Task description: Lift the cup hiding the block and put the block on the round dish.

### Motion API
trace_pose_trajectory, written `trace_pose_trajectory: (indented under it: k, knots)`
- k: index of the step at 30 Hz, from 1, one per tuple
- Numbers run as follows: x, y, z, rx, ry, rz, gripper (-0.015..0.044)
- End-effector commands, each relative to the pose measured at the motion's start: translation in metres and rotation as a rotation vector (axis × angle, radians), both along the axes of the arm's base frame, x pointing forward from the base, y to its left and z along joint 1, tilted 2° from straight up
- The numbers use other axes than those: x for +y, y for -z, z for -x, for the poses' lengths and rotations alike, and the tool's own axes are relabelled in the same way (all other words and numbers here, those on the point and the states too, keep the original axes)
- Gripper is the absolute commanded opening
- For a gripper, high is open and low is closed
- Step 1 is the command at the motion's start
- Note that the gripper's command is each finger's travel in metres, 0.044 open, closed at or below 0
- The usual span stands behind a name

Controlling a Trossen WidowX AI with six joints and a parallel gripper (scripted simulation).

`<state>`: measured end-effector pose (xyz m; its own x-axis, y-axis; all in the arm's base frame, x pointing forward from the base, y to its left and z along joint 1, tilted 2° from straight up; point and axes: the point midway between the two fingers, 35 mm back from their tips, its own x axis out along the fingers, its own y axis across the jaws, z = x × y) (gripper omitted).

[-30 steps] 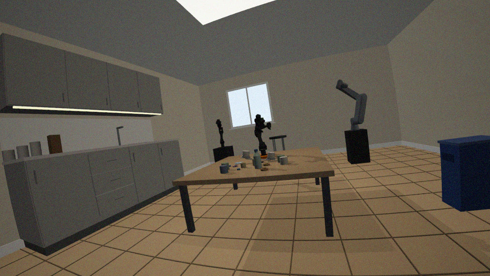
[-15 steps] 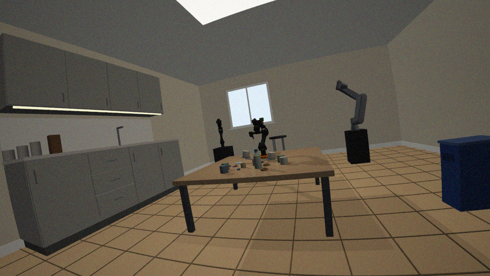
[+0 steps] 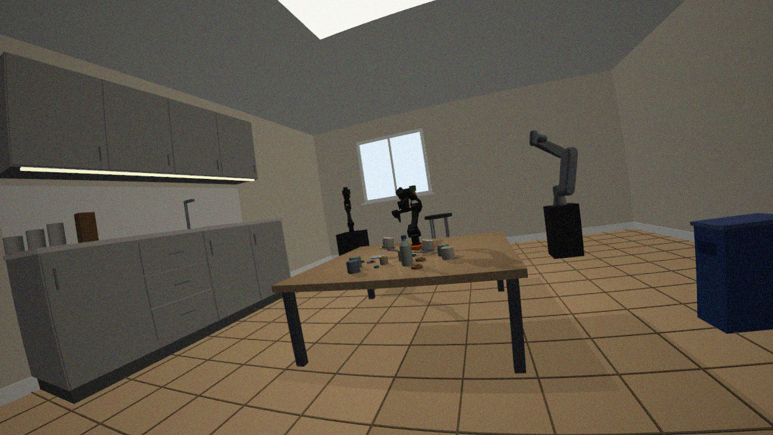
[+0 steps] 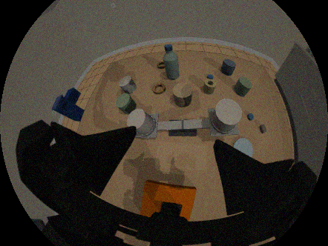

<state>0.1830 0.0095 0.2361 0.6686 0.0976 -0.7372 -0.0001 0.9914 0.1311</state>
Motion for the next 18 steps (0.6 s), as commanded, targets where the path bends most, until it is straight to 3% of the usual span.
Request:
trace_pose_trajectory:
  k: [1, 18]
  knots:
    - [0.005, 0.001, -0.009, 0.061, 0.062, -0.071, 0.044]
    - [0.041, 0.021, -0.054, 0.347, 0.445, -0.345, 0.044]
